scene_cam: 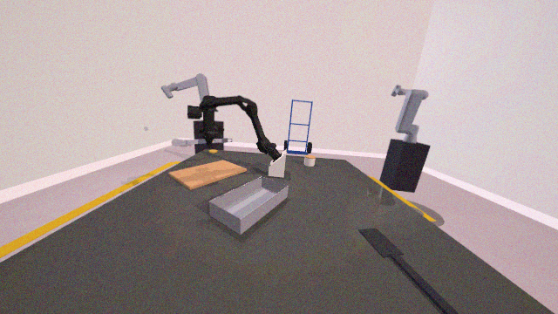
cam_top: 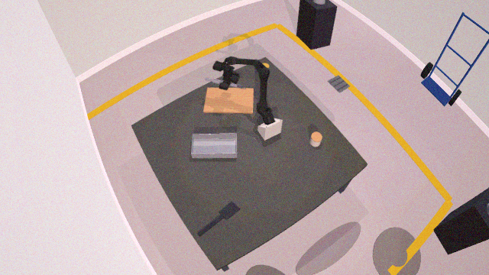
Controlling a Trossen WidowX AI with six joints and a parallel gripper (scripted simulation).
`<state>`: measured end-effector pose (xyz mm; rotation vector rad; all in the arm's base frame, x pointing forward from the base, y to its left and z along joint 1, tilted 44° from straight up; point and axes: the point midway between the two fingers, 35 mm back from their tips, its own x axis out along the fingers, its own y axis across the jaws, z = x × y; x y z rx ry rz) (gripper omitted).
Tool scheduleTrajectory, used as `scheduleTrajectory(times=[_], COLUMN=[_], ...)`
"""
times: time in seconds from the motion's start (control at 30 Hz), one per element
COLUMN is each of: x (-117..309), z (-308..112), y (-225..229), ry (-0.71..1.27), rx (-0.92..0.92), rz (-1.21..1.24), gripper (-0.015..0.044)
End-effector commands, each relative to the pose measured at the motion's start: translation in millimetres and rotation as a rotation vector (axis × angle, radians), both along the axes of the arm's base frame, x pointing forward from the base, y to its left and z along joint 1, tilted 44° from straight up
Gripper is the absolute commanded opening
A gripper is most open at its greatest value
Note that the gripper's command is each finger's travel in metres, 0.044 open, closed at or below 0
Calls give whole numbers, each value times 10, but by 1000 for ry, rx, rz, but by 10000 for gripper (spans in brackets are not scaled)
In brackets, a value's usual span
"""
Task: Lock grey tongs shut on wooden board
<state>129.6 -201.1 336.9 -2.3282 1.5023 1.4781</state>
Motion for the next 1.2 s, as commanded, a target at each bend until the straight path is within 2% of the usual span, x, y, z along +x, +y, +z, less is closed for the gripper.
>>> scheduleTrajectory(times=[0.0,0.53,1.17], x=[14,70,-14], z=[-30,-89,-9], y=[-25,-202,-267], ry=[-74,-394,-639], rx=[-5,-107,-363], rz=[5,62,217], gripper=[-150,-150,-150])
